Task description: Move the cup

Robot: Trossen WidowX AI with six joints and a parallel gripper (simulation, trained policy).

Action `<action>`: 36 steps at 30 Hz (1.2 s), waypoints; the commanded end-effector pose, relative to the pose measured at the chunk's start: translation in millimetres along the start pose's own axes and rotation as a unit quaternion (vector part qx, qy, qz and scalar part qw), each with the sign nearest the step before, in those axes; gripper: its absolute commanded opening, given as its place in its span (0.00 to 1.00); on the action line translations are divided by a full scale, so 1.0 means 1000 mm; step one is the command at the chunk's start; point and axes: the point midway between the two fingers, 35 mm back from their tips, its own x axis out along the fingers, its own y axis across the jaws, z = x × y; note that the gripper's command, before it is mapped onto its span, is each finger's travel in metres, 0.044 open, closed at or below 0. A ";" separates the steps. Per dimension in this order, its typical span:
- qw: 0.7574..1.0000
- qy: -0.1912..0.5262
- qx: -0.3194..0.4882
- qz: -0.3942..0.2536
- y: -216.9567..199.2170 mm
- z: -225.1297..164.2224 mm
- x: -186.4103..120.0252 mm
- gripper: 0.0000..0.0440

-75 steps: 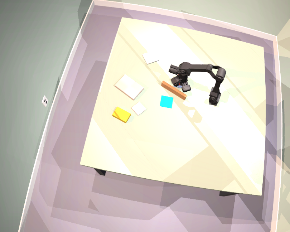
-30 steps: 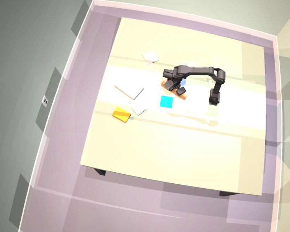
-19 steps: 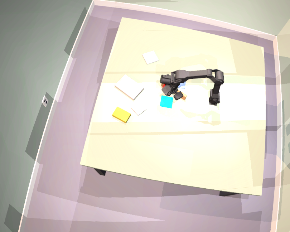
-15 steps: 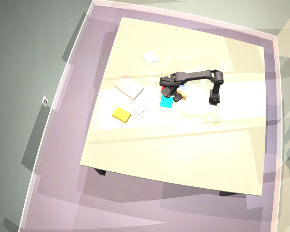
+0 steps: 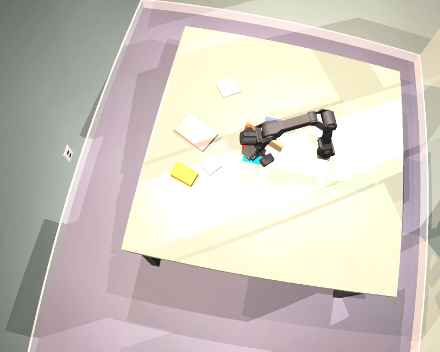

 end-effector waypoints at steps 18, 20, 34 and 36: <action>0.999 0.029 0.028 0.002 0.021 -0.013 0.042 0.15; 0.999 0.021 0.032 0.001 0.019 -0.011 0.039 0.19; 0.999 -0.029 0.040 0.004 0.017 -0.007 0.013 0.29; 0.999 -0.032 0.041 0.005 0.018 -0.009 0.009 0.31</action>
